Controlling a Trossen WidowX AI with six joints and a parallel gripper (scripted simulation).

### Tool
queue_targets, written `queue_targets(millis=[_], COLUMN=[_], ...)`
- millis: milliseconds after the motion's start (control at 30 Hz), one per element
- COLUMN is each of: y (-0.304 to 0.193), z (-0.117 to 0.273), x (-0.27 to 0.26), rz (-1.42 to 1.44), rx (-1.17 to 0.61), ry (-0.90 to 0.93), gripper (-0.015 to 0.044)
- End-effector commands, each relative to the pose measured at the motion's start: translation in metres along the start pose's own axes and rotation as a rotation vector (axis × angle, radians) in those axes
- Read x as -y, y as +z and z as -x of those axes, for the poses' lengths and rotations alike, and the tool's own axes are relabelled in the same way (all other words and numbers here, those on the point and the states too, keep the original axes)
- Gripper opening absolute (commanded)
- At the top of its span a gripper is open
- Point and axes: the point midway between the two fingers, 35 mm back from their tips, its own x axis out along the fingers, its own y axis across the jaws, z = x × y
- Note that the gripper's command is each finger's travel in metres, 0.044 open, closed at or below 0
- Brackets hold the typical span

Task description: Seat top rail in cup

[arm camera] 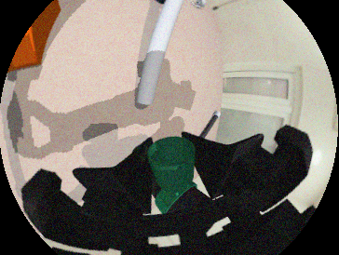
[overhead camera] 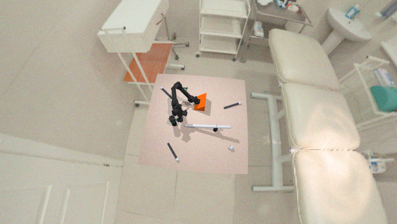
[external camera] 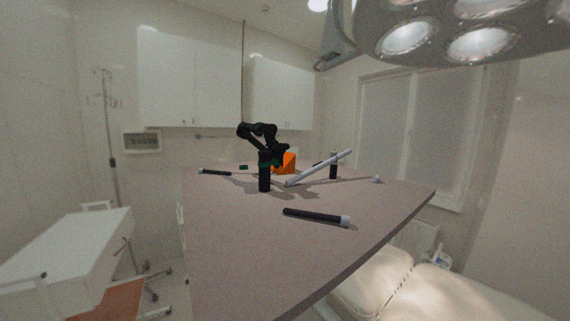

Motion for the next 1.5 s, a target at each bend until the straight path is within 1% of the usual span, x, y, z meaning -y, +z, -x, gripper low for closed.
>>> queue_targets(millis=[0,800,1467], y=[0.000,-0.003,-0.003], z=[-0.002,-0.013,-0.012], x=[0.004,0.021,0.020], rz=[-0.037,-0.234,-0.221], rx=[-0.022,-0.135,-0.128], ry=[0.000,-0.001,-0.001], gripper=[0.0000,0.0000,0.0000])
